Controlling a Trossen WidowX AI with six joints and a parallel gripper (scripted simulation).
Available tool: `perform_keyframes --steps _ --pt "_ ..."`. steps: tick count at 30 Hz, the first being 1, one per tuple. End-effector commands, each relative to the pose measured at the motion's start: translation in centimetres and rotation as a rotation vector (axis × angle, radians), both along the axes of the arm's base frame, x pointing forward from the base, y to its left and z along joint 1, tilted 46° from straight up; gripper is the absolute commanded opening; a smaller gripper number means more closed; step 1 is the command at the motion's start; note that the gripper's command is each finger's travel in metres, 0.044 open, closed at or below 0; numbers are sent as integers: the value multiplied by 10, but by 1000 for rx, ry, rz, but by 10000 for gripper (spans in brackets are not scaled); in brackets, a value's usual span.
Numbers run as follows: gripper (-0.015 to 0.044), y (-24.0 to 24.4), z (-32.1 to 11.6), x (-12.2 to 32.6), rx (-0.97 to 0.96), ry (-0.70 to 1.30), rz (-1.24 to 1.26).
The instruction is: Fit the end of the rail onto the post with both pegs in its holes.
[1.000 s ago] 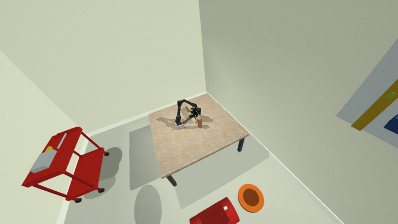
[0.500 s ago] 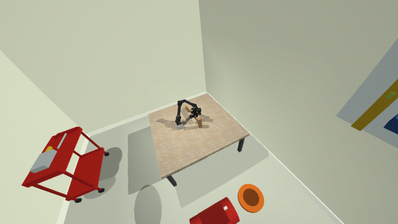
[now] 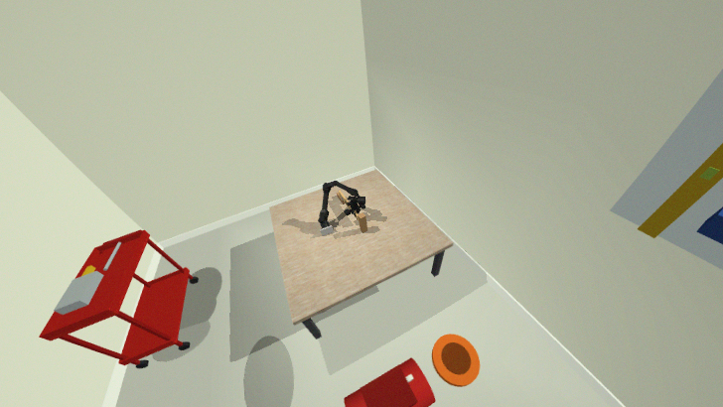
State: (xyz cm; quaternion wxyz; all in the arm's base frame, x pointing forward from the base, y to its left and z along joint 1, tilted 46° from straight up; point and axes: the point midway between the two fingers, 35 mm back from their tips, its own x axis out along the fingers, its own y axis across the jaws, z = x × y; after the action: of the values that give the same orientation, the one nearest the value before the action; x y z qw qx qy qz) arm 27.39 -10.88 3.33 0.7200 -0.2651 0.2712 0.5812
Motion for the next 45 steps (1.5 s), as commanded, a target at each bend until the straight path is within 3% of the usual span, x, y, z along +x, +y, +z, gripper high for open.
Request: perform_keyframes --steps 1,45 --pt "0 -4 0 -1 -4 -2 -4" --pt "0 -13 -9 -2 -5 -3 -4"
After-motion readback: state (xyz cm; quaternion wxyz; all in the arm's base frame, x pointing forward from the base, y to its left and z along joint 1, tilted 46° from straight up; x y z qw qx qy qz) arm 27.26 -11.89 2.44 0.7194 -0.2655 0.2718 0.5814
